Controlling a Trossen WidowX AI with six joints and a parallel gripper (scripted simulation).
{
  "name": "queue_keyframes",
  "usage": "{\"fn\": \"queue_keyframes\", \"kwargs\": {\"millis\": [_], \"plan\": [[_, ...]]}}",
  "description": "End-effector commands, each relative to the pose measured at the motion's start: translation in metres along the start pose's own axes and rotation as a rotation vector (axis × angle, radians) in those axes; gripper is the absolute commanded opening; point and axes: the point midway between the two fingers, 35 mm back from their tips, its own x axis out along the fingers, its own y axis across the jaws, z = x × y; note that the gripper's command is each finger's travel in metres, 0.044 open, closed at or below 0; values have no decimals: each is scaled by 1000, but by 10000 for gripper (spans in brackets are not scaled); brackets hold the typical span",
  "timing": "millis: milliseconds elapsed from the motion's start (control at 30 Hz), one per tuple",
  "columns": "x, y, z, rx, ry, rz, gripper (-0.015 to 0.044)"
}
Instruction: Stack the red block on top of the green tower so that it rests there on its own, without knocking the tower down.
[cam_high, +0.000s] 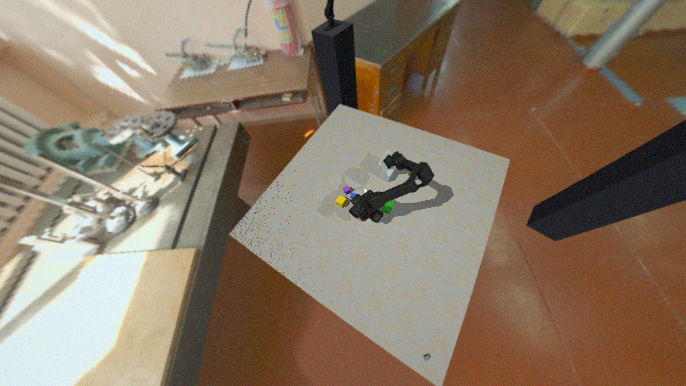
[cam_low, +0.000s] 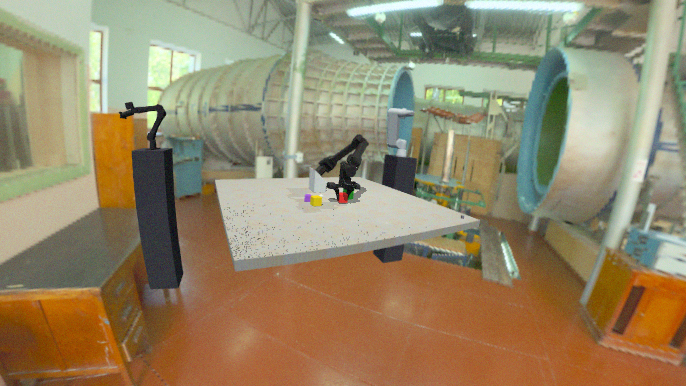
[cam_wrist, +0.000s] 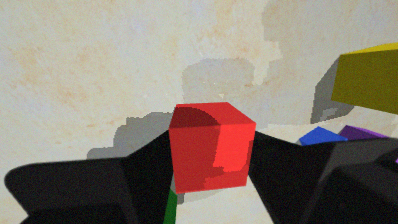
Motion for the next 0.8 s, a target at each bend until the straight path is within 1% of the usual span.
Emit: {"fn": "queue_keyframes", "kwargs": {"millis": [0,633,767], "plan": [[-20,1,3,-10,-11,0,0],[-107,0,2,-9,-11,-2,0],[-111,0,2,-9,-11,-2,0]]}}
